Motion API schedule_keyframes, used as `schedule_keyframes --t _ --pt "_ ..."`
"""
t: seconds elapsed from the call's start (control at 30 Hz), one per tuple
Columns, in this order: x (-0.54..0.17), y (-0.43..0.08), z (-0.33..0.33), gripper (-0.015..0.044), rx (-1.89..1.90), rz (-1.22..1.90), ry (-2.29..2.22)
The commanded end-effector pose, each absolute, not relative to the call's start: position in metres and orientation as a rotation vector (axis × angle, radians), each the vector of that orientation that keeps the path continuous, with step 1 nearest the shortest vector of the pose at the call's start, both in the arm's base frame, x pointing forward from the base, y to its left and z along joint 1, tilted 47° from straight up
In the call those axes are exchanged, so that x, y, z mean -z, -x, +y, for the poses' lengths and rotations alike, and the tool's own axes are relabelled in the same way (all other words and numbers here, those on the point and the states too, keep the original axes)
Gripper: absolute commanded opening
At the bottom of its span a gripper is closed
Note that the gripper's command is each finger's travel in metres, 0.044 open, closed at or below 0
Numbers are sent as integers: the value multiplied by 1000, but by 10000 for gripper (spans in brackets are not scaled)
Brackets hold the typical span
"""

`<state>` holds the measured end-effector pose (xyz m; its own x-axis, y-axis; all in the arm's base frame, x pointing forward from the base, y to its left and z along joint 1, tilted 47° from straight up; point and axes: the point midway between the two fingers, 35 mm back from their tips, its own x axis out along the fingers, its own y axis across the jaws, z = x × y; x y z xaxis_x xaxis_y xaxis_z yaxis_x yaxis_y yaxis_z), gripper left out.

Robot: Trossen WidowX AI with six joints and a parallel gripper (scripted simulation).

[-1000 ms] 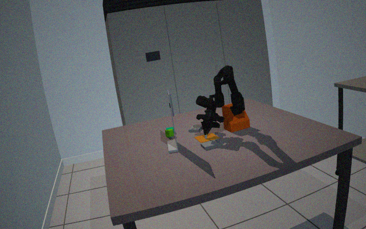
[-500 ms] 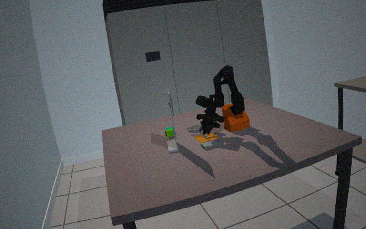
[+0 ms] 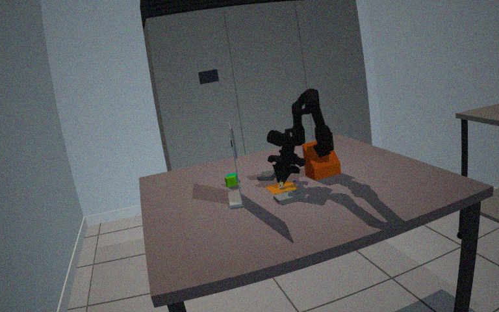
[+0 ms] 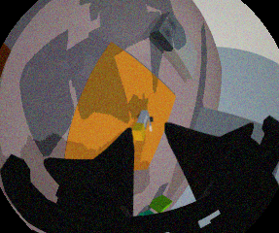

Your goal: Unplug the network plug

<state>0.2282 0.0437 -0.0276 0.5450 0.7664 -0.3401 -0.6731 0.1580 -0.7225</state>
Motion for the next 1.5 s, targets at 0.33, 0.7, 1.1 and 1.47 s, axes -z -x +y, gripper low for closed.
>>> schedule_keyframes --t 0.33,0.7,1.1,1.47 --pt "27 -226 38 156 -1033 -115 969" --pt "26 -223 34 156 -1035 -113 970" --pt "24 -220 30 156 -1036 -113 970" --pt "21 -217 27 156 -1035 -114 968"
